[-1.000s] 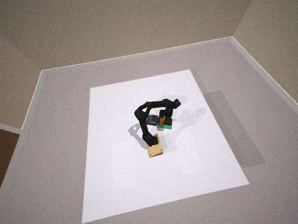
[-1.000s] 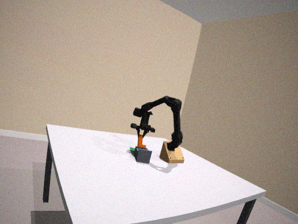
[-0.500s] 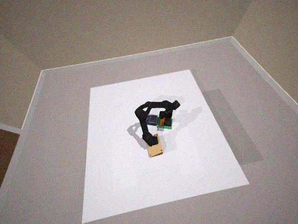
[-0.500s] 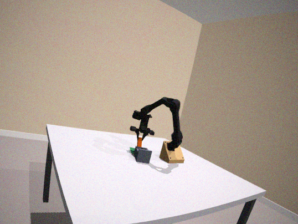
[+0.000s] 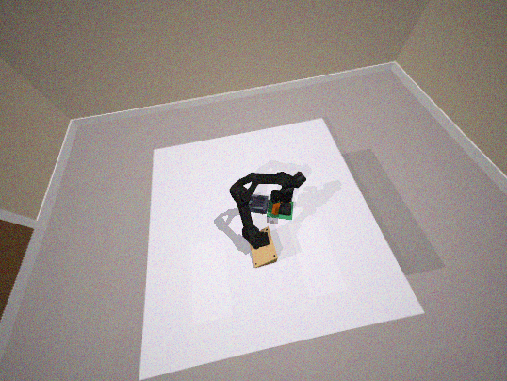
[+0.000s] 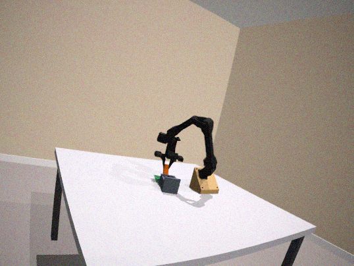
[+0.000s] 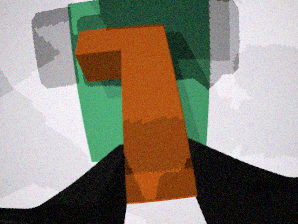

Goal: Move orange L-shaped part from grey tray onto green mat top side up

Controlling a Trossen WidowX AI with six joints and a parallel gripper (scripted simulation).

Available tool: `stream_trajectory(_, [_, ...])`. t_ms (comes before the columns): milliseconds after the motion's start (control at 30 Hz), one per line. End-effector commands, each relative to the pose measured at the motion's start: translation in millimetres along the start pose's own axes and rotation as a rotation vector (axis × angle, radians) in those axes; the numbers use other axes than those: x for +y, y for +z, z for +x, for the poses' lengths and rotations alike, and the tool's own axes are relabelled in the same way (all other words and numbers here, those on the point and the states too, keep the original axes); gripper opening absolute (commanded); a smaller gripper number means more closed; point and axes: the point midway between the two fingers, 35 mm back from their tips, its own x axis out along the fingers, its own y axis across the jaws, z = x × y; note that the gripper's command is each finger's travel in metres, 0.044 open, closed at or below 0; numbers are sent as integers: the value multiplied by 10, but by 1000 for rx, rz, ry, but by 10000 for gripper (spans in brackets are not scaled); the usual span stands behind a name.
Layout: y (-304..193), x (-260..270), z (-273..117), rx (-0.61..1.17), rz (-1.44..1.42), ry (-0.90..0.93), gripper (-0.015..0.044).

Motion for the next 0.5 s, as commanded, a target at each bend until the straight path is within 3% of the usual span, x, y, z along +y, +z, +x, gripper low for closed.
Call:
stream_trajectory(0, [10,9,15,-6,5,0,0])
stream_trajectory(300, [1,4,3,-1,0,1,0])
stream_trajectory(467, [1,4,3,-1,0,1,131])
